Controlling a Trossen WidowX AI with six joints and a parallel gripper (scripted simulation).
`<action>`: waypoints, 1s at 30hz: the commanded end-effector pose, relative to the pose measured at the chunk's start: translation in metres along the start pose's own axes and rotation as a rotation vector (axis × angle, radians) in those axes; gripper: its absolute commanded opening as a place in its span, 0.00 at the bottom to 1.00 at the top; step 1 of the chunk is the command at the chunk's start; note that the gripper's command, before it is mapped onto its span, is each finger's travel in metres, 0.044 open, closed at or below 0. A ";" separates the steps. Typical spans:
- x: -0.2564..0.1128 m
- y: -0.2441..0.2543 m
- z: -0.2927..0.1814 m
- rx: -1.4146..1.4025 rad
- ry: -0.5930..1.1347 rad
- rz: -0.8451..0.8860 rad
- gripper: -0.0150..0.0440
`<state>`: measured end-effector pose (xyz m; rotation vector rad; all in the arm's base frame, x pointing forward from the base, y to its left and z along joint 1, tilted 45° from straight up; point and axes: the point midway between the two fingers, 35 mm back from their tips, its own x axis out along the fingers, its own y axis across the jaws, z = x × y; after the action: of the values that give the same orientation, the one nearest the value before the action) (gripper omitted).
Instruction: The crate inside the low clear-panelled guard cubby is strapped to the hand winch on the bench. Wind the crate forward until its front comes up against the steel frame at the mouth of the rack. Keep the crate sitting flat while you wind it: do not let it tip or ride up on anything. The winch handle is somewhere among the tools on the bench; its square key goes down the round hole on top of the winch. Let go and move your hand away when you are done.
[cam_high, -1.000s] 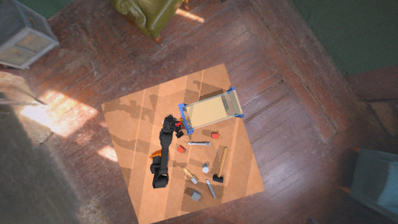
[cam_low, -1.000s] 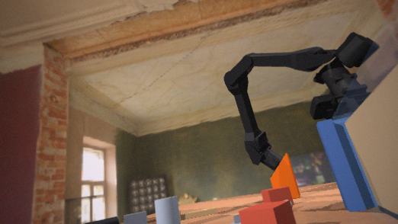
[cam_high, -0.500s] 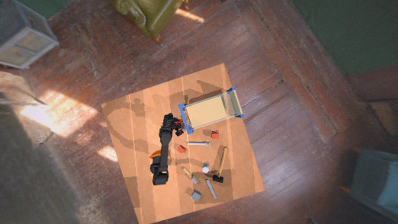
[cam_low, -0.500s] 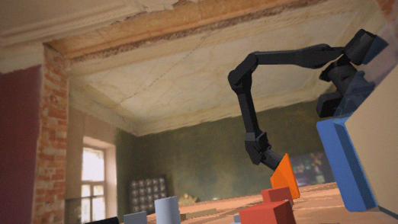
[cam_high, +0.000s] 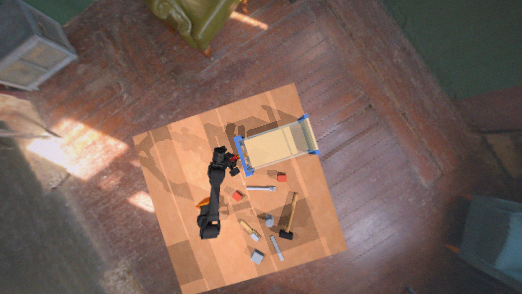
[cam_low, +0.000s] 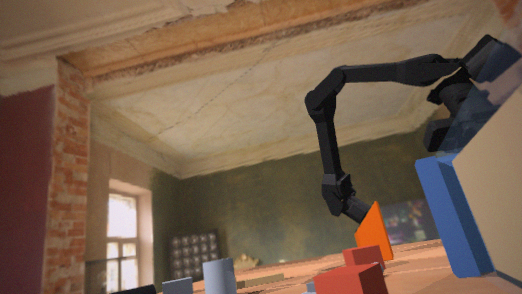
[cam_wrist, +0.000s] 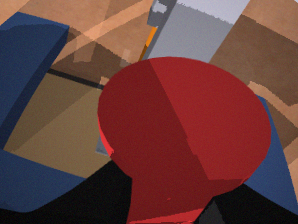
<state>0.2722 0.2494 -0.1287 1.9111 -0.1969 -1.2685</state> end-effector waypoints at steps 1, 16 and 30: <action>-0.001 -0.026 0.002 0.000 0.001 -0.045 0.25; -0.004 -0.045 0.004 0.001 0.001 -0.046 0.25; -0.007 -0.062 0.008 0.001 0.001 -0.048 0.25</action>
<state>0.2619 0.2776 -0.1534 1.9366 -0.1957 -1.2634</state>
